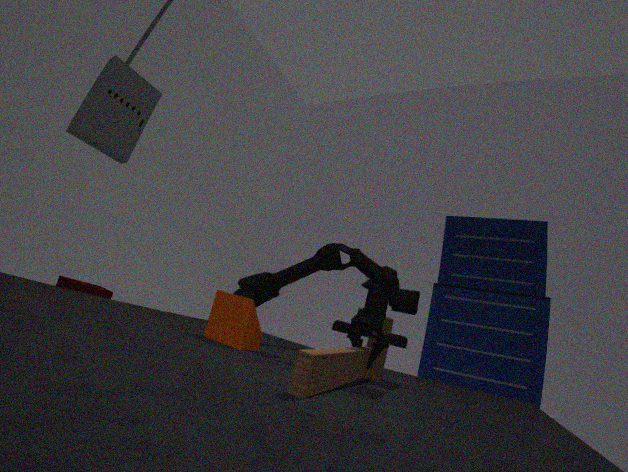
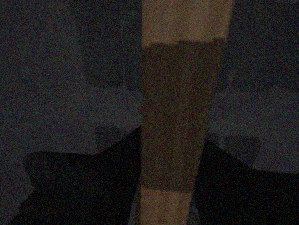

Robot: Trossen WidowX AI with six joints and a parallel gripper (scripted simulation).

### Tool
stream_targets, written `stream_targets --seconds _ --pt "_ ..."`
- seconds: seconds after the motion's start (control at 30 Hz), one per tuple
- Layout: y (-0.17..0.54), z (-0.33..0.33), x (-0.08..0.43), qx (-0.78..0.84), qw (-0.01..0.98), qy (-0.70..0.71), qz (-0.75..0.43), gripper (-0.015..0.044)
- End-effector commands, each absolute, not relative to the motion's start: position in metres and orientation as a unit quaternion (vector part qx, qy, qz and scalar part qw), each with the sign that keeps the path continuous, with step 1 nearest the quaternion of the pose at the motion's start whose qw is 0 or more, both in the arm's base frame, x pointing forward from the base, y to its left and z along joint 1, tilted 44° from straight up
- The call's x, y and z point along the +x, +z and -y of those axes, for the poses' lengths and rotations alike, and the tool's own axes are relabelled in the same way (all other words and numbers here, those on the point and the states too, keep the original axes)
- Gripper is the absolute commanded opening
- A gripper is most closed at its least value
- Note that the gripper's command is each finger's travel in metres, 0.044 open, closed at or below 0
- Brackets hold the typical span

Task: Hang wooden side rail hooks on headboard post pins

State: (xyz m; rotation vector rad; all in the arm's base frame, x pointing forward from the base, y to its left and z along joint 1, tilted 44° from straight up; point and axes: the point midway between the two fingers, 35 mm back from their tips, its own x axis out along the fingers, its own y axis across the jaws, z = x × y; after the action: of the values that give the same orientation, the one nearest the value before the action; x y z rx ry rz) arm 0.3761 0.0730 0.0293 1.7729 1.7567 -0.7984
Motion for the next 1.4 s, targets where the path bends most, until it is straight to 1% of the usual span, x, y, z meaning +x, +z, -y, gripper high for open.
stream_targets --seconds 0.0,1.37 --pt "0.0336 -0.0708 0.3784 0.659 0.259 -0.291 -0.643 0.0" --pt "0.0294 -0.0754 0.3781 0.659 0.259 -0.291 -0.643 0.0"
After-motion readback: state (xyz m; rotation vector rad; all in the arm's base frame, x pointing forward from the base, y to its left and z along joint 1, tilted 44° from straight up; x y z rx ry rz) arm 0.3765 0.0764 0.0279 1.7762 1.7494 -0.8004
